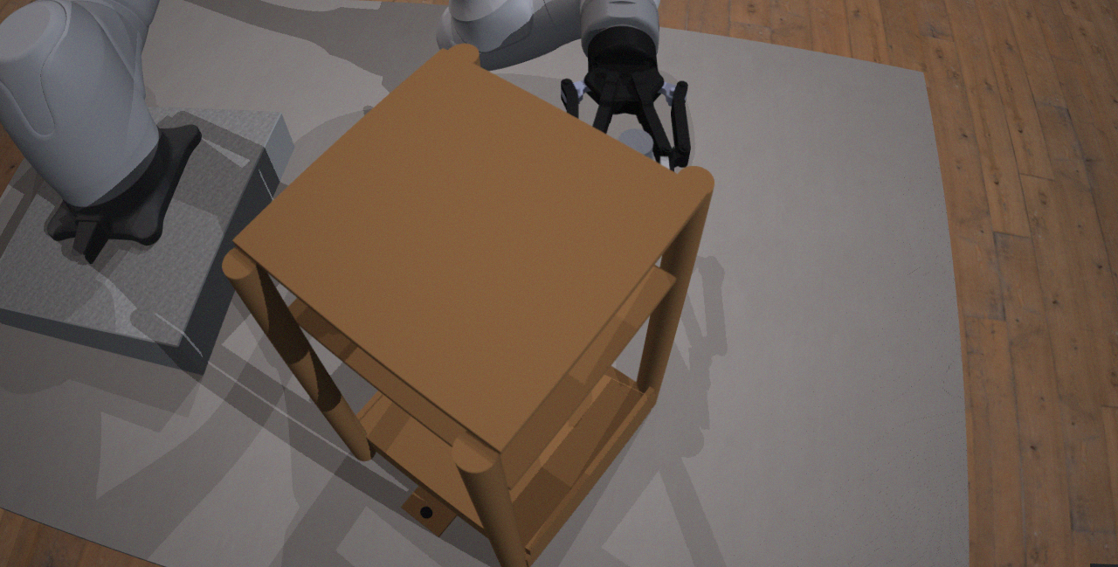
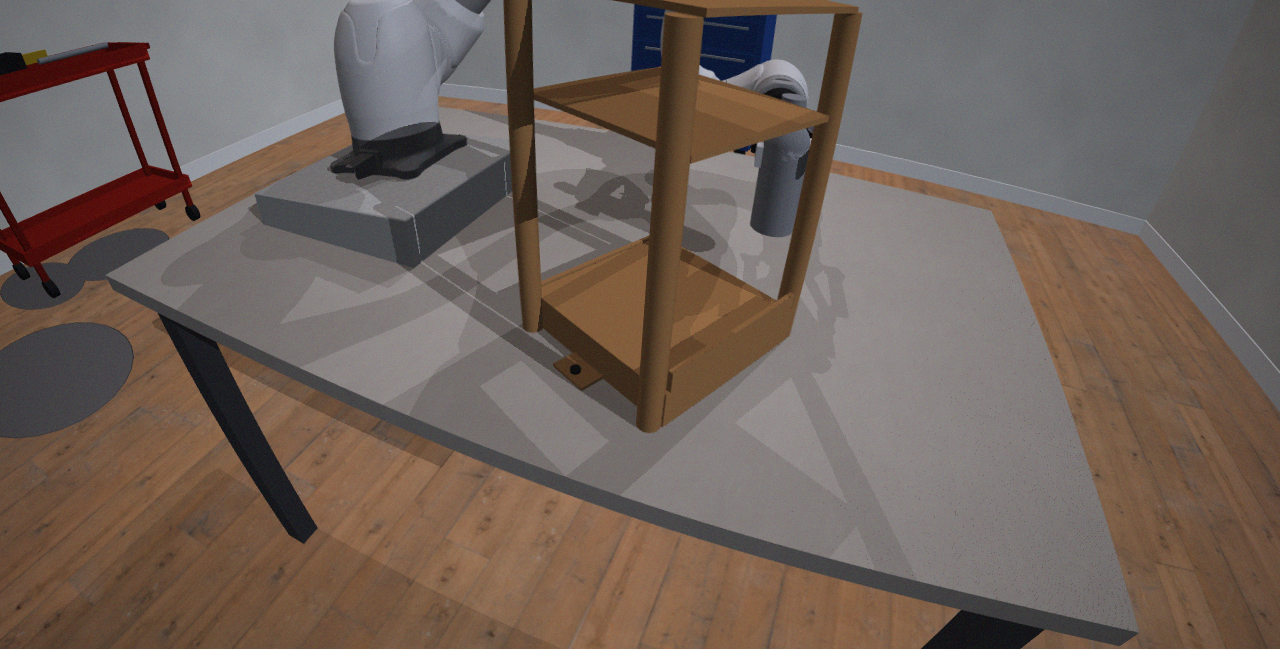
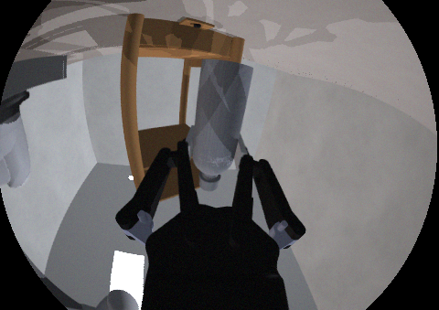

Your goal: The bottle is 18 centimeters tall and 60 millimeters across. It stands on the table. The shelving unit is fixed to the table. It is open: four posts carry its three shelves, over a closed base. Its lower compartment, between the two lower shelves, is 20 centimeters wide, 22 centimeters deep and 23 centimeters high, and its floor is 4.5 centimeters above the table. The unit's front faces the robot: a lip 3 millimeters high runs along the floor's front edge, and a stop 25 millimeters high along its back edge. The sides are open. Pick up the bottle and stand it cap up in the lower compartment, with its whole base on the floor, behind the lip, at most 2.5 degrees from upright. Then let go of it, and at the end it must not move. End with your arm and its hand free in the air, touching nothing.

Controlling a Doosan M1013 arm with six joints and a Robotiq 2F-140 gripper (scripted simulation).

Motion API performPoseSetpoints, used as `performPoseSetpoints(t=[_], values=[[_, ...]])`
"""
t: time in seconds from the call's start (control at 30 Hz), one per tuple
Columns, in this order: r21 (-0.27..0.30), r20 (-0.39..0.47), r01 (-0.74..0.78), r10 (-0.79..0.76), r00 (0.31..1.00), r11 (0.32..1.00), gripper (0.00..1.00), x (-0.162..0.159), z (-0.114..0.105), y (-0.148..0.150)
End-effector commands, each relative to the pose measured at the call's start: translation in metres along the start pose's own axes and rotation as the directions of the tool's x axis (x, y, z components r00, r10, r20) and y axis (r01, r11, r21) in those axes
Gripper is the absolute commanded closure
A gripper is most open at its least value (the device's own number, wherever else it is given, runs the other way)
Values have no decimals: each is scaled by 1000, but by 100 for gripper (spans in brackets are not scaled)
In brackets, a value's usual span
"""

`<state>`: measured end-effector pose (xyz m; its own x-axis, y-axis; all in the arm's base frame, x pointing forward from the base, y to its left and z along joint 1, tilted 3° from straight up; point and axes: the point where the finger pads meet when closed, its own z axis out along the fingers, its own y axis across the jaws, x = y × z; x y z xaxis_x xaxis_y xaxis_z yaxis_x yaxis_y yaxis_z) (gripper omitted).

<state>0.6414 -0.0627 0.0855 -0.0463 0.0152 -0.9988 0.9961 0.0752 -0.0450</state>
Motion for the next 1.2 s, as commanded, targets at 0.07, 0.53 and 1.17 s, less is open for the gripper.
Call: performPoseSetpoints(t=[0.07, 0.53, 1.17], values=[[95, -1, 1, -1, 1000, 995, 100, 0, 0, 0], [223, 0, 0, 0, 1000, 975, 100, 0, 0, -1], [420, -1, 1, -1, 1000, 908, 100, 0, -1, -1]])
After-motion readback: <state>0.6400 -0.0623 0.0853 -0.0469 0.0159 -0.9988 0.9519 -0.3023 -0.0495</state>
